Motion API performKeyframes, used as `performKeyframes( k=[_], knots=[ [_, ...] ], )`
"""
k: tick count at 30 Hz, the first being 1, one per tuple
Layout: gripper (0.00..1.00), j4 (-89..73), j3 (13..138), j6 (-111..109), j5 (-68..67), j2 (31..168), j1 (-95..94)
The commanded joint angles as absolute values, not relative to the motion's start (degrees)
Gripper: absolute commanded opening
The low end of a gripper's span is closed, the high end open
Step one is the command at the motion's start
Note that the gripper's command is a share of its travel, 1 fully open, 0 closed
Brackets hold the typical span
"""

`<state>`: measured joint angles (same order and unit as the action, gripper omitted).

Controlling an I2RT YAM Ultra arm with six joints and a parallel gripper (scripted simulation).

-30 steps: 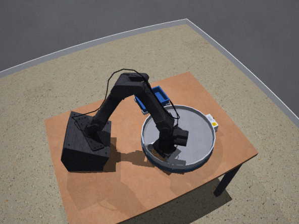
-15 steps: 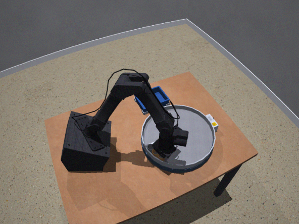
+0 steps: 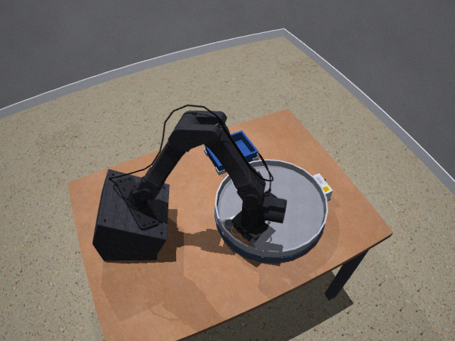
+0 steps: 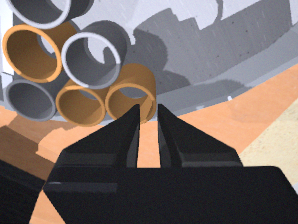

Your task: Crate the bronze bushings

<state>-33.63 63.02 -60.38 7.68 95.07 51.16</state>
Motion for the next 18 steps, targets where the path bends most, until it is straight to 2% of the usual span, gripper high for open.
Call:
performKeyframes(
  k=[1, 18],
  knots=[
    [0.15, -34.24, 64.83, -60.62, 8.36, 93.21, 51.58],
    [0.15, -34.81, 65.32, -60.32, 8.30, 93.28, 51.17]
  ],
)
